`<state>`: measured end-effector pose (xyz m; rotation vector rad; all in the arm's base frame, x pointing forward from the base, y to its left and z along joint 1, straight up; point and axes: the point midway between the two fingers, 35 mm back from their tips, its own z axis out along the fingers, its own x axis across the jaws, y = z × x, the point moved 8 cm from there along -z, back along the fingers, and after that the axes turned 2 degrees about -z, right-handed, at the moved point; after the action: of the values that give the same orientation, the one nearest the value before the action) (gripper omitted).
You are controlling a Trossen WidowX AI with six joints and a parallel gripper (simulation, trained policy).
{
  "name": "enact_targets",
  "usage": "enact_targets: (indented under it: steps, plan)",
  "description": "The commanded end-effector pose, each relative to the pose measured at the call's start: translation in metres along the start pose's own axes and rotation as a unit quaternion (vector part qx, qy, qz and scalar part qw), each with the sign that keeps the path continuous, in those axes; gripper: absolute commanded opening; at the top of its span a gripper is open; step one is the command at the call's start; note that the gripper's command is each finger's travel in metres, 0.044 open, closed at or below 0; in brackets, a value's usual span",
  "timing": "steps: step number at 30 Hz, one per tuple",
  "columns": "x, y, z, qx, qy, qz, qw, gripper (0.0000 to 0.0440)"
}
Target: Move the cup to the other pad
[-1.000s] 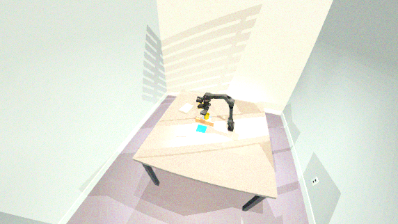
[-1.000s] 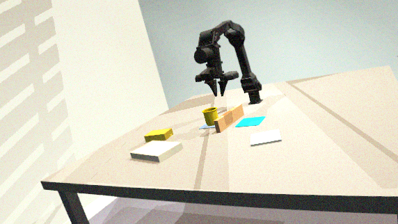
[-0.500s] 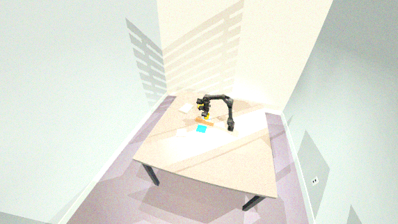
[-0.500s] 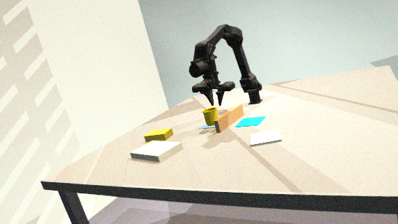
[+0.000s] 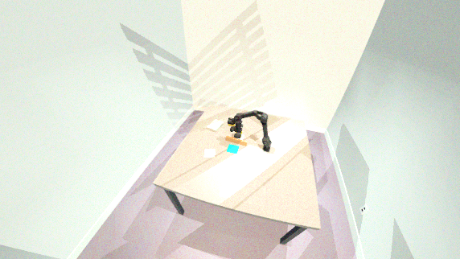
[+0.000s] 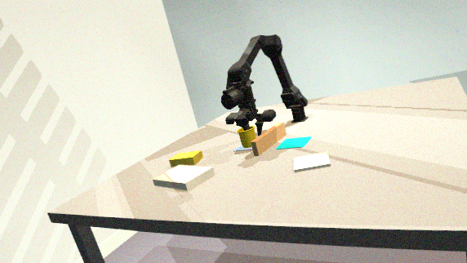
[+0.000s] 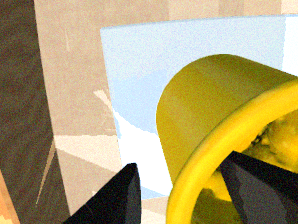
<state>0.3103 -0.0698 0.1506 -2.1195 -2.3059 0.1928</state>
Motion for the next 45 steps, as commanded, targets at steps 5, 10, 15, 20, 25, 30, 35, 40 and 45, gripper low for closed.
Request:
enact_targets:
  steps: [5, 10, 15, 20, 25, 30, 35, 40, 45]
  plan:
    - [-0.002, 0.0, 0.015, 0.004, 0.004, -0.05, 0.999, 0.0039]
    - [-0.004, -0.001, 0.008, -0.002, 0.005, -0.076, 0.997, 0.0003]
    - [-0.005, 0.0, -0.003, -0.01, 0.005, -0.094, 0.996, 0.0012]
    - [-0.003, 0.001, -0.016, -0.019, 0.005, -0.104, 0.994, 0.001]
    - [0.001, 0.004, -0.03, -0.029, 0.004, -0.112, 0.993, 0.0007]
    - [0.009, 0.009, -0.044, -0.042, 0.002, -0.119, 0.992, 0.0008]
    - [0.018, 0.014, -0.057, -0.055, -0.001, -0.127, 0.99, 0.0006]
    - [0.03, 0.02, -0.068, -0.07, -0.003, -0.136, 0.988, 0.0]
    - [0.045, 0.025, -0.076, -0.084, -0.006, -0.144, 0.986, 0.0]
